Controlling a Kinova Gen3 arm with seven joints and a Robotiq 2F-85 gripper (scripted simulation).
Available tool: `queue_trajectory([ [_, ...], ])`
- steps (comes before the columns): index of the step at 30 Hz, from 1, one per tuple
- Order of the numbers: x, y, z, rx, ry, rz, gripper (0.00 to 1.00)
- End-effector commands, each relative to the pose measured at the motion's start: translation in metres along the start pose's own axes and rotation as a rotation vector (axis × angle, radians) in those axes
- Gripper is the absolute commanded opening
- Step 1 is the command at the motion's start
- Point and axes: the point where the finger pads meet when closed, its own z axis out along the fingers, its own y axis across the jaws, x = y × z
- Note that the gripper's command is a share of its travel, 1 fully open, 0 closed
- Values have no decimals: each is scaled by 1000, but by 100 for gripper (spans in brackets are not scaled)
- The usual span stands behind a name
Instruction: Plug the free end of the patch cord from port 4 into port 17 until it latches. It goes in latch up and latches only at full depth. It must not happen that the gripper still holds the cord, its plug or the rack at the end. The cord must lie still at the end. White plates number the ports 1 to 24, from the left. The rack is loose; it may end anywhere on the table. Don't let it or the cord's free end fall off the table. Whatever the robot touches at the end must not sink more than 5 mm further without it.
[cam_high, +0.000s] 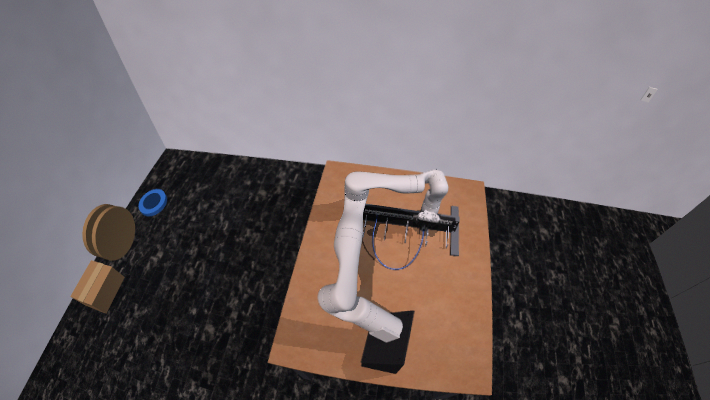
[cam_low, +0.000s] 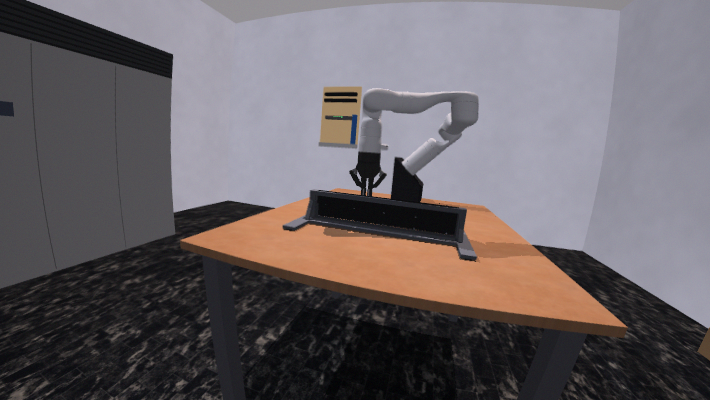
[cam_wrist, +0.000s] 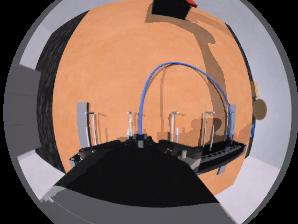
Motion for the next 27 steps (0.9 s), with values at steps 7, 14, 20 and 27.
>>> queue_trajectory([
  [7,-3,-1,2,4,-4,3,0],
  [14,-4,-2,3,8,-8,10,0],
  [20,-5,-3,3,10,-10,12,0],
  [27,-5,-4,2,11,-11,13,0],
])
